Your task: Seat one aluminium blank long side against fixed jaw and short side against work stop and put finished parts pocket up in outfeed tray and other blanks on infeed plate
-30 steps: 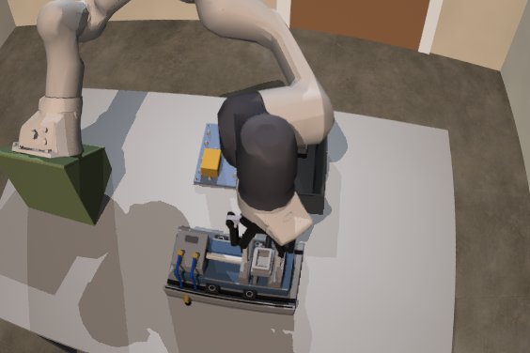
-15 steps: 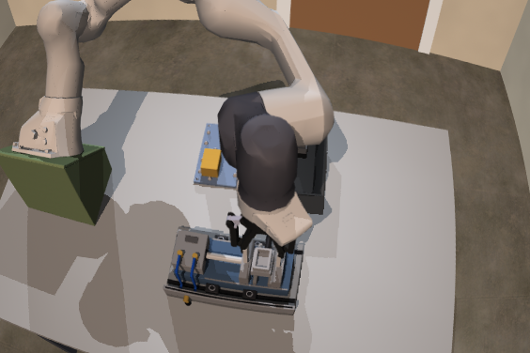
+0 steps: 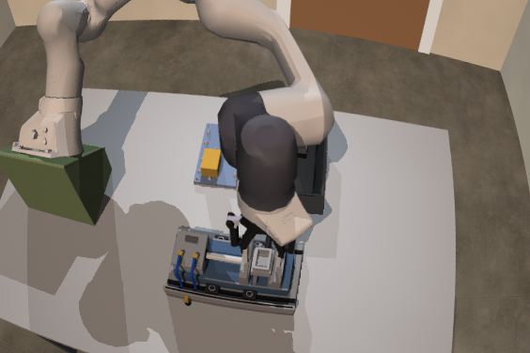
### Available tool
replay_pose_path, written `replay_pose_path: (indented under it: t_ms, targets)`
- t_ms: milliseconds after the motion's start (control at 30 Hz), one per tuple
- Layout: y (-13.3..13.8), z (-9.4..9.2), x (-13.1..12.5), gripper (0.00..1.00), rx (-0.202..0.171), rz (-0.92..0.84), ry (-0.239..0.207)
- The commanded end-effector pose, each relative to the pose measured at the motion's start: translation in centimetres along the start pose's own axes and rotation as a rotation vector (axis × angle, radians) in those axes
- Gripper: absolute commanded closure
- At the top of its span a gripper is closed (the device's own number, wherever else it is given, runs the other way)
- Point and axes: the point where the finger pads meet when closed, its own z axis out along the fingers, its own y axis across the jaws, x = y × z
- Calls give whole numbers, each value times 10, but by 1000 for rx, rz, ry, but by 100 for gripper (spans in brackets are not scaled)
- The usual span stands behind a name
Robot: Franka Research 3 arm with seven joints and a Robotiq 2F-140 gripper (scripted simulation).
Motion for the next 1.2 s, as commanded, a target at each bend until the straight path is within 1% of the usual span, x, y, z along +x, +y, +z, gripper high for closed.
replay_pose_path:
  t_ms: [0, 600, 633, 1167]
  targets:
    - [1, 2, 0, 60, 1, -3, 0]
    - [1, 2, 0, 60, 1, -3, 0]
    - [1, 2, 0, 100, 1, -3, 0]
    - [1, 2, 0, 100, 1, -3, 0]
